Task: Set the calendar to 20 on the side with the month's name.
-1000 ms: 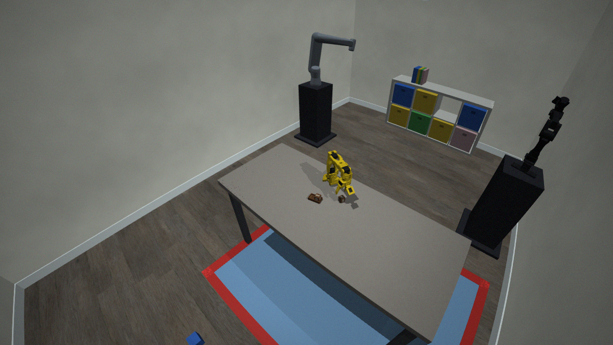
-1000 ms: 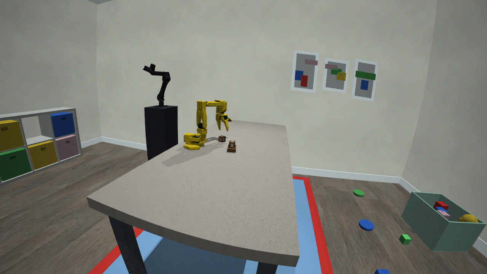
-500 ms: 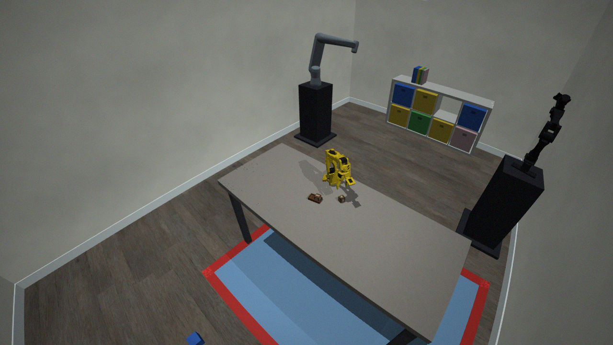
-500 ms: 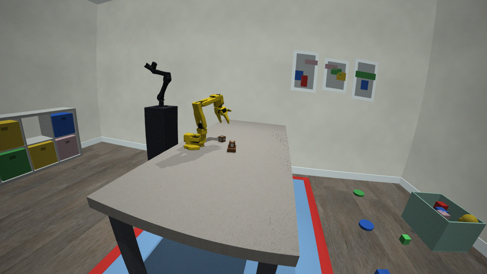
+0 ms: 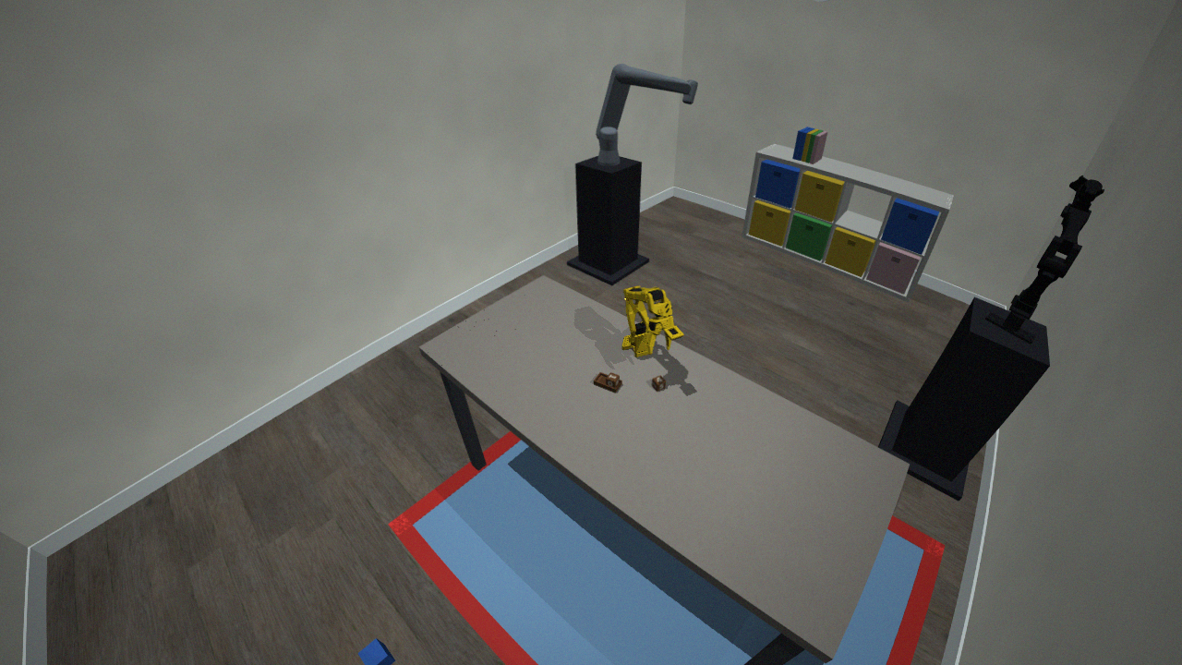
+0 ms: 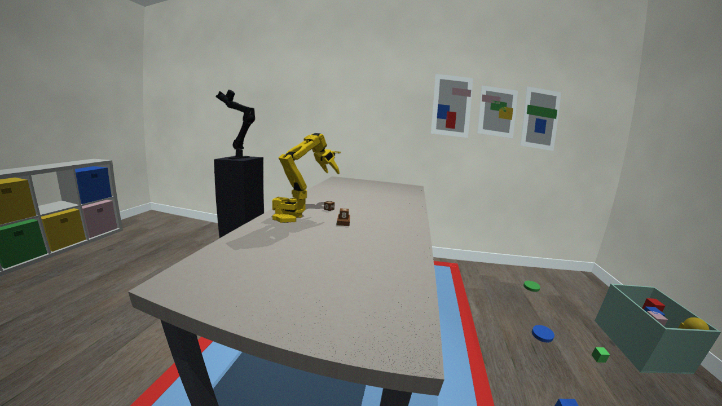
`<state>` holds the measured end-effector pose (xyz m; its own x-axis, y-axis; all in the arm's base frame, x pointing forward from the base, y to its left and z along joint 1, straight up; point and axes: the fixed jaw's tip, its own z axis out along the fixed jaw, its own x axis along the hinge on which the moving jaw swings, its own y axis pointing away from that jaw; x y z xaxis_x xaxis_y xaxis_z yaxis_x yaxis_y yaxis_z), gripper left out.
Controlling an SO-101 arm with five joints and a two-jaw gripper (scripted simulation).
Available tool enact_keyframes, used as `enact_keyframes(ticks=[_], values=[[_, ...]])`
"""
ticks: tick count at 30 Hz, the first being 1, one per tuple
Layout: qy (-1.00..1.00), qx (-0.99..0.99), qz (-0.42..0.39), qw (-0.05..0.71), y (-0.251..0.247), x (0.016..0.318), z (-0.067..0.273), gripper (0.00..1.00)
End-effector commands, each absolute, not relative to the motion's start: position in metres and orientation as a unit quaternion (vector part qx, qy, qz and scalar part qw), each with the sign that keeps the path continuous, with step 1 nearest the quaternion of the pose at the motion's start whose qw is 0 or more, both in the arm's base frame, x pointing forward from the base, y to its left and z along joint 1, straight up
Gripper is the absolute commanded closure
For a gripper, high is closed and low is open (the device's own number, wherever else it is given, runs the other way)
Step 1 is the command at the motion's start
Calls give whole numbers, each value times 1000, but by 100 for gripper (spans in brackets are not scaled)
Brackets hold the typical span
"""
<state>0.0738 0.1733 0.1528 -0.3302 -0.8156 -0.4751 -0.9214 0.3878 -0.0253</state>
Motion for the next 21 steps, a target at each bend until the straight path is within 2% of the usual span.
enact_keyframes(ticks=[1,21], values=[[795,-542,140,234,175,72,164,65],[739,-616,116,247,173,73,160,65]])
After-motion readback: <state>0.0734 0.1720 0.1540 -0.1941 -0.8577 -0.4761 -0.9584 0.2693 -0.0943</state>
